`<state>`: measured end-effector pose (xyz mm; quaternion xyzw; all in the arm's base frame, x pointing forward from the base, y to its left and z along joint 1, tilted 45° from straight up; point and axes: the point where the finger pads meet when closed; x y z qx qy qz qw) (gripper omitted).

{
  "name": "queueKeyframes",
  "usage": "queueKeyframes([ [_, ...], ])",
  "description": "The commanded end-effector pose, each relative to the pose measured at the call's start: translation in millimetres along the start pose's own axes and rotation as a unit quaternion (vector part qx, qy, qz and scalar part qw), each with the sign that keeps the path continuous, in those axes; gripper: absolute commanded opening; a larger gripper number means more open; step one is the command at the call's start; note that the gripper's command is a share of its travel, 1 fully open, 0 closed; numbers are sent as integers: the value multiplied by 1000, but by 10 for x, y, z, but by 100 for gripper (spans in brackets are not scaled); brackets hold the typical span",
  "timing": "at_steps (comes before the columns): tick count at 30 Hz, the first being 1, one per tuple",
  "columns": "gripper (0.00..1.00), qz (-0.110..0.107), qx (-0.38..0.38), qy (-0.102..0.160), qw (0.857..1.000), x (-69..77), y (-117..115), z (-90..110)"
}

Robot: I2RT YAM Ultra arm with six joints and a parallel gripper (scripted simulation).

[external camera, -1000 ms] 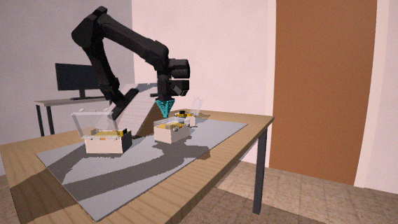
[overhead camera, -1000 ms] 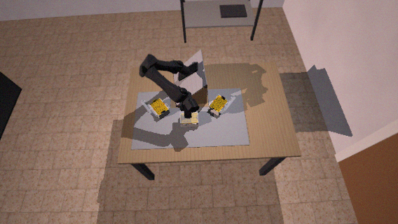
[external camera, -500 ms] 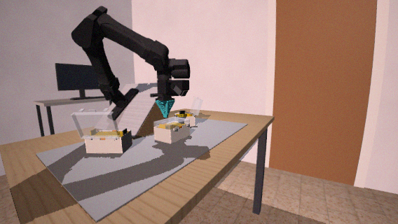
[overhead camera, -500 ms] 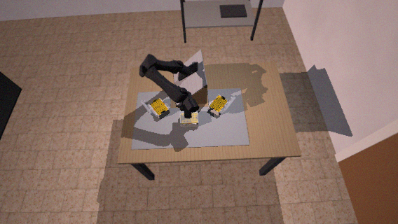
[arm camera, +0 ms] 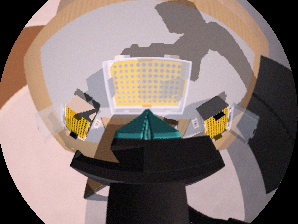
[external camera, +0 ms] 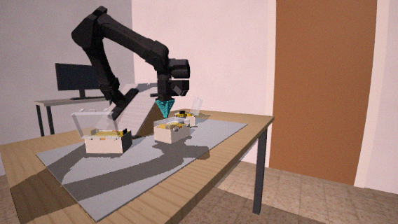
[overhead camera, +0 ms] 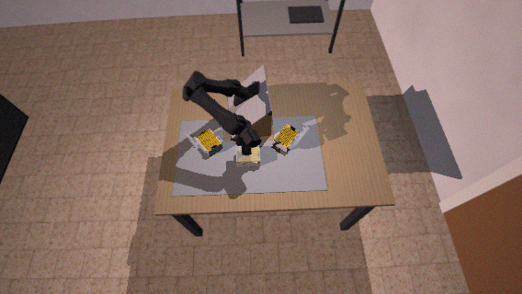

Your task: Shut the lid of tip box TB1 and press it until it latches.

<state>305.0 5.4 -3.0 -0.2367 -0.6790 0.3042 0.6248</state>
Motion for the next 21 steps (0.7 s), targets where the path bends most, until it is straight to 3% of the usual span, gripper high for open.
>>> queueKeyframes([
  [1,0,-2,-7,-20,1000,66,14,-95],
  [21,0,5,6,-2,1000,-77,28,24],
])
Point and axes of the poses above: the point where the finger pads meet when closed, its own x axis back along the fingers, its own y axis across the jaws, z = x × y
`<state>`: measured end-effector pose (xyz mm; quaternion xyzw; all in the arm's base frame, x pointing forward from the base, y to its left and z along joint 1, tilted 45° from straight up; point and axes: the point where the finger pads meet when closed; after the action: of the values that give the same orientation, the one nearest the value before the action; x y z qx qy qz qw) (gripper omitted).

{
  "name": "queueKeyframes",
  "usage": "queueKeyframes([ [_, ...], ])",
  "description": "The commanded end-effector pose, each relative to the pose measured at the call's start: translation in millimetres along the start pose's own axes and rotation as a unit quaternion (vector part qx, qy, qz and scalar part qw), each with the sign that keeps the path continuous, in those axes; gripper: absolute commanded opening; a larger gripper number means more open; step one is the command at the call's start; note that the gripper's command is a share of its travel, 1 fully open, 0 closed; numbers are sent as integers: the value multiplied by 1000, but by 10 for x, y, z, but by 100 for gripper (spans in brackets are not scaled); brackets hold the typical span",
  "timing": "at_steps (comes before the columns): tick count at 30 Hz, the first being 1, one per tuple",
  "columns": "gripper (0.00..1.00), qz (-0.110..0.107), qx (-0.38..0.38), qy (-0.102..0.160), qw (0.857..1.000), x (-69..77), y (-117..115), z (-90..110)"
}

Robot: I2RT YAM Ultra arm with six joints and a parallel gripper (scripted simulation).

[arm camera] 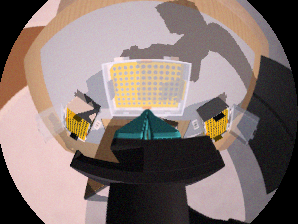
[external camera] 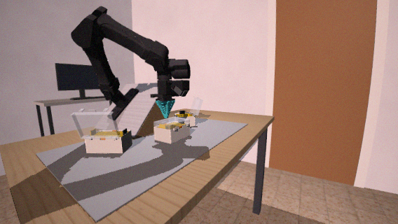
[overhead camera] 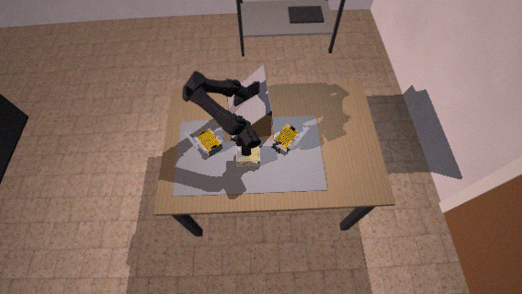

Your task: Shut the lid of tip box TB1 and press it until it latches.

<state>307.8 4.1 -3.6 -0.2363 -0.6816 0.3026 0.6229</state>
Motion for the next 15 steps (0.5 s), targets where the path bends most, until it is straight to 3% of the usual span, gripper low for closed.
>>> queueKeyframes([
  [1,0,6,10,1,1000,-64,39,52],
  [15,0,6,8,1,1000,-107,28,51],
])
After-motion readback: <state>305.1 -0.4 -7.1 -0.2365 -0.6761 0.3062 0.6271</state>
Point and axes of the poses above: the point where the finger pads meet when closed, its own x axis back along the fingers, its own y axis across the jaws, z = x × y
